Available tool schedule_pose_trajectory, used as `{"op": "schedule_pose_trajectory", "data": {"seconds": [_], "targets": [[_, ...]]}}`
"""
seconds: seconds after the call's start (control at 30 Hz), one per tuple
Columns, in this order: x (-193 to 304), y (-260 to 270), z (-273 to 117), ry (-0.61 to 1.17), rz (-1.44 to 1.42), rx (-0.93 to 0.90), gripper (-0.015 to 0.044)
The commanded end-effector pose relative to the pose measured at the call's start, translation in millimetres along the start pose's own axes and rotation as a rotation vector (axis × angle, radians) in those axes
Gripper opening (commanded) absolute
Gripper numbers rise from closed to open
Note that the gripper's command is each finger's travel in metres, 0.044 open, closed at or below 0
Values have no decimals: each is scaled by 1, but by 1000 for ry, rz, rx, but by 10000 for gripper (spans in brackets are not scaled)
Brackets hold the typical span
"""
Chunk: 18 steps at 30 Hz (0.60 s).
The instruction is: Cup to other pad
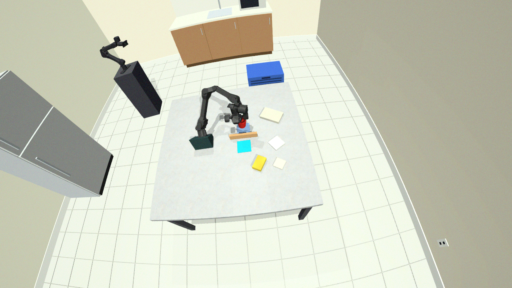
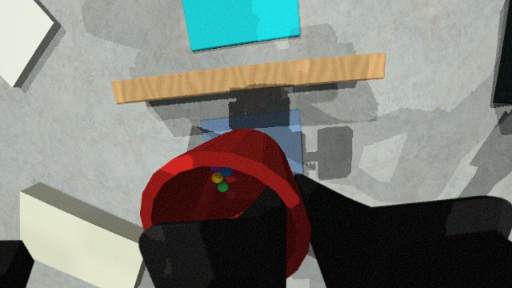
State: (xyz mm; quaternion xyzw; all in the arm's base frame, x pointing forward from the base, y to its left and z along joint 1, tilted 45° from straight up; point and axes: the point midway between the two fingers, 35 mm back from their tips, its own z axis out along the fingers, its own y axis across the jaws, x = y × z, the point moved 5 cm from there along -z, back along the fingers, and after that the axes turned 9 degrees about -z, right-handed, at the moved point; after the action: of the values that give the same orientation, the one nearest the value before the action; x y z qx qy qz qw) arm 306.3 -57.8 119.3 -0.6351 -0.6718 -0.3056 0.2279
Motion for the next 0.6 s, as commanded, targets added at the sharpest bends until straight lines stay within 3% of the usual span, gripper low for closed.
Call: {"op": "schedule_pose_trajectory", "data": {"seconds": [0.0, 0.57], "targets": [[-13, -3, 0, -3, -1, 4, 0], [-62, -13, -2, -6, -2, 4, 0]]}}
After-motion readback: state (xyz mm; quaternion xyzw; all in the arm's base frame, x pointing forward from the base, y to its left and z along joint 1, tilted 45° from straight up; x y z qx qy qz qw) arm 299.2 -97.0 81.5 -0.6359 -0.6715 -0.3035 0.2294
